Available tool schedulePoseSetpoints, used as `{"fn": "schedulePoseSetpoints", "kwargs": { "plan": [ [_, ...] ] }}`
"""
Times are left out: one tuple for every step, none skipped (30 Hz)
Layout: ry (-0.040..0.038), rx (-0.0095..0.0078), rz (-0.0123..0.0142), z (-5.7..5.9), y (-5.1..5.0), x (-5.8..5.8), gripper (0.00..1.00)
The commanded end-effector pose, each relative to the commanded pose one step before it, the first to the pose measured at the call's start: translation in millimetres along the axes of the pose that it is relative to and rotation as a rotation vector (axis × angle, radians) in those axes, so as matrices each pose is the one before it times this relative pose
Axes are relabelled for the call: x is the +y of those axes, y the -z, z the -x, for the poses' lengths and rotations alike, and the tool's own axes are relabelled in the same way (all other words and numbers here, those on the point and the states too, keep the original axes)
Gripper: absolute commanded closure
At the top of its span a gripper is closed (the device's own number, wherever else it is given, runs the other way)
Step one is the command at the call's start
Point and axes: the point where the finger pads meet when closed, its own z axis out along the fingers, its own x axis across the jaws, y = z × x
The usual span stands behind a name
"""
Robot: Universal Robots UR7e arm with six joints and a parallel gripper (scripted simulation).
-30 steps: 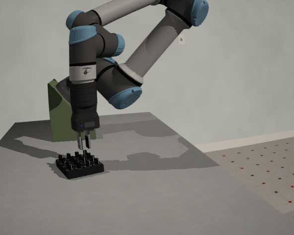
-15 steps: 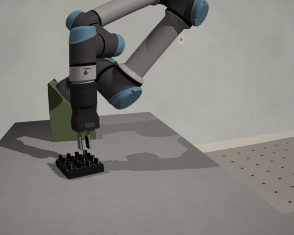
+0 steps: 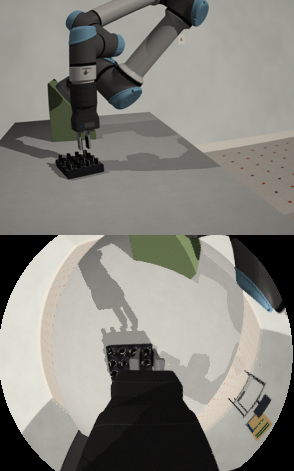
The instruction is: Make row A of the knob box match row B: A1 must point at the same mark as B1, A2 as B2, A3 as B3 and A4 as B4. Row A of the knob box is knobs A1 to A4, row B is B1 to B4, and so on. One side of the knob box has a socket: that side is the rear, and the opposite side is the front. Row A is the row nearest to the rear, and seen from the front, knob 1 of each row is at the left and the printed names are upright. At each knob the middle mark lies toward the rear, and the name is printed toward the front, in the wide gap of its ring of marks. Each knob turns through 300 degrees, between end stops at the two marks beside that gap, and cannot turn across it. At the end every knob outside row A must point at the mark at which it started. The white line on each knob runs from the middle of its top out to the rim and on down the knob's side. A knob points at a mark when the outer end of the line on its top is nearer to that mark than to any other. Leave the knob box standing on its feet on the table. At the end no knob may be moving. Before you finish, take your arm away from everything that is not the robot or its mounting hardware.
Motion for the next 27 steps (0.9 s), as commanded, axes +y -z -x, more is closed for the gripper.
{"fn": "schedulePoseSetpoints", "kwargs": {
  "plan": [
    [0.00024,-0.00073,0.00072,0.28,0.33,0.26,0.54],
    [0.00000,0.00000,0.00000,0.00,0.00,0.00,0.54],
    [0.00000,0.00000,0.00000,0.00,0.00,0.00,0.54],
    [0.00000,0.00000,0.00000,0.00,0.00,0.00,0.54],
    [0.00000,0.00000,0.00000,0.00,0.00,0.00,0.54],
    [0.00000,0.00000,0.00000,0.00,0.00,0.00,0.54],
    [0.00000,0.00000,0.00000,0.00,0.00,0.00,0.54],
    [0.00000,0.00000,0.00000,0.00,0.00,0.00,0.54],
    [0.00000,0.00000,0.00000,0.00,-0.03,0.00,0.54],
    [0.00000,0.00000,0.00000,0.00,-0.08,0.00,0.54],
    [0.00000,0.00000,0.00000,0.00,-0.15,0.00,0.54],
    [0.00000,0.00000,0.00000,0.00,-0.23,0.00,0.54],
    [0.00000,0.00000,0.00000,0.00,0.00,0.00,0.54],
    [0.00000,0.00000,0.00000,0.00,0.00,0.00,0.54],
    [0.00000,0.00000,0.00000,0.00,-0.32,0.00,0.54],
    [0.00000,0.00000,0.00000,0.00,-0.41,0.00,0.54],
    [0.00000,0.00000,0.00000,0.00,-0.50,0.00,0.54],
    [0.00000,0.00000,0.00000,0.00,-0.58,0.00,0.54],
    [0.00000,0.00000,0.00000,0.00,-0.66,0.00,0.54],
    [0.00000,0.00000,0.00000,0.00,-0.73,0.00,0.54],
    [0.00000,0.00000,0.00000,-0.01,-0.79,0.00,0.54],
    [0.00000,0.00000,0.00000,0.00,-0.83,0.00,0.54],
    [0.00000,0.00000,0.00000,0.00,-0.86,0.00,0.54],
    [0.00000,0.00000,0.00000,0.00,-0.87,0.00,0.54],
    [0.00000,0.00000,0.00000,0.00,-0.87,0.00,0.54],
    [0.00000,0.00000,0.00000,-0.01,-0.86,0.00,0.54],
    [0.00000,0.00000,0.00000,0.00,-0.82,0.00,0.54]
  ]
}}
